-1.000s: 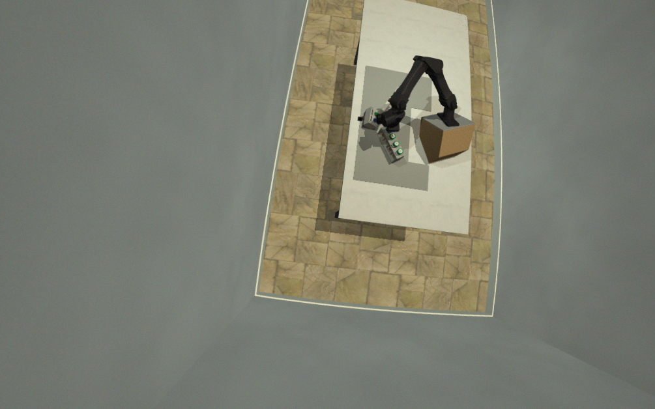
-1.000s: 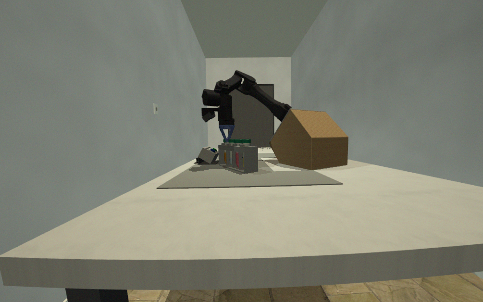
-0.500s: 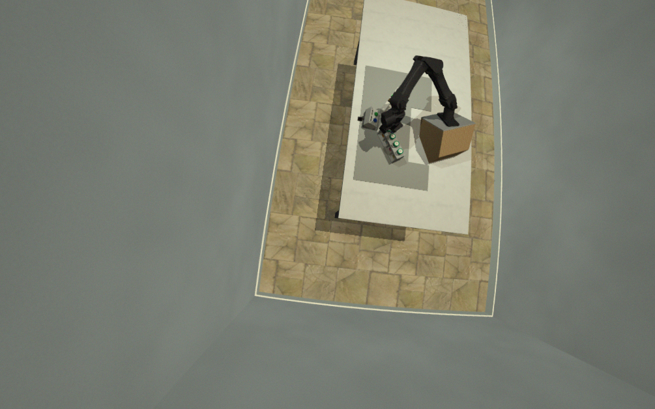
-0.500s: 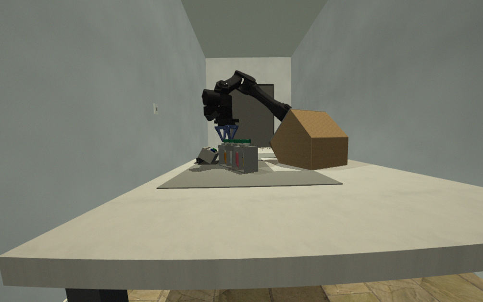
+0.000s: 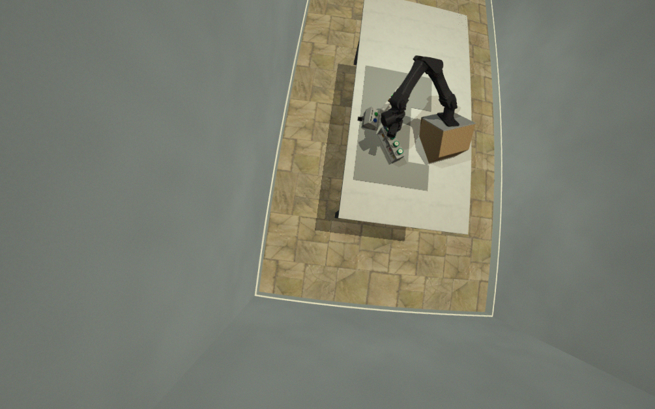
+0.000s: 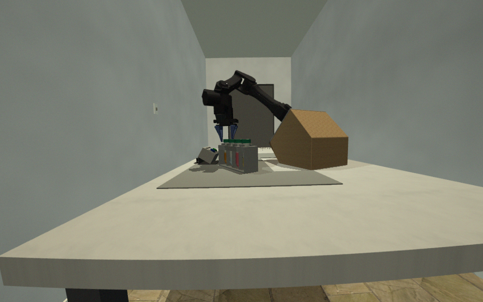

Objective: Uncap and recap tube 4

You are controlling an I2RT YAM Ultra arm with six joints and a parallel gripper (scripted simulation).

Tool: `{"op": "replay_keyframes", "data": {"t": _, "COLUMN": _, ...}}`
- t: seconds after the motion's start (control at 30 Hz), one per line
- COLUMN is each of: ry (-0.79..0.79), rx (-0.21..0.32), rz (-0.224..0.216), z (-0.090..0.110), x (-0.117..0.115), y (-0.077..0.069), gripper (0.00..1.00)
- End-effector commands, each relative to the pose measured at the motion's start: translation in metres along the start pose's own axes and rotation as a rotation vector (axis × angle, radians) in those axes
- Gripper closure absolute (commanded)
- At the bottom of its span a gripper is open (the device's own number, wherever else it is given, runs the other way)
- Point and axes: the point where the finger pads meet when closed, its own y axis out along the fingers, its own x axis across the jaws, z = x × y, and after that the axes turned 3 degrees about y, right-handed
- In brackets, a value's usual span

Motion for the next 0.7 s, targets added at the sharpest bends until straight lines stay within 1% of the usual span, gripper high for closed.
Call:
{"op": "replay_keyframes", "data": {"t": 0.0, "ry": -0.071, "rx": -0.025, "rz": 0.027, "z": -0.0029, "x": -0.0023, "y": -0.0129, "gripper": 0.51}}
{"op": "replay_keyframes", "data": {"t": 0.13, "ry": -0.072, "rx": -0.024, "rz": 0.027, "z": -0.0028, "x": -0.0021, "y": -0.0127, "gripper": 0.51}}
{"op": "replay_keyframes", "data": {"t": 0.17, "ry": -0.072, "rx": -0.024, "rz": 0.027, "z": -0.0028, "x": -0.0021, "y": -0.0127, "gripper": 1.00}}
{"op": "replay_keyframes", "data": {"t": 0.23, "ry": -0.073, "rx": -0.024, "rz": 0.026, "z": -0.0027, "x": -0.0017, "y": -0.0126, "gripper": 1.00}}
{"op": "replay_keyframes", "data": {"t": 0.27, "ry": -0.066, "rx": -0.014, "rz": 0.016, "z": -0.0030, "x": -0.0019, "y": -0.0072, "gripper": 1.00}}
{"op": "replay_keyframes", "data": {"t": 0.3, "ry": -0.071, "rx": -0.025, "rz": 0.027, "z": -0.0030, "x": -0.0032, "y": -0.0137, "gripper": 1.00}}
{"op": "replay_keyframes", "data": {"t": 0.57, "ry": -0.070, "rx": -0.024, "rz": 0.029, "z": -0.0028, "x": -0.0035, "y": -0.0135, "gripper": 1.00}}
{"op": "replay_keyframes", "data": {"t": 0.6, "ry": -0.009, "rx": -0.024, "rz": 0.028, "z": -0.0026, "x": -0.0029, "y": -0.0130, "gripper": 1.00}}
{"op": "replay_keyframes", "data": {"t": 0.67, "ry": -0.009, "rx": -0.024, "rz": 0.028, "z": -0.0026, "x": -0.0029, "y": -0.0130, "gripper": 1.00}}
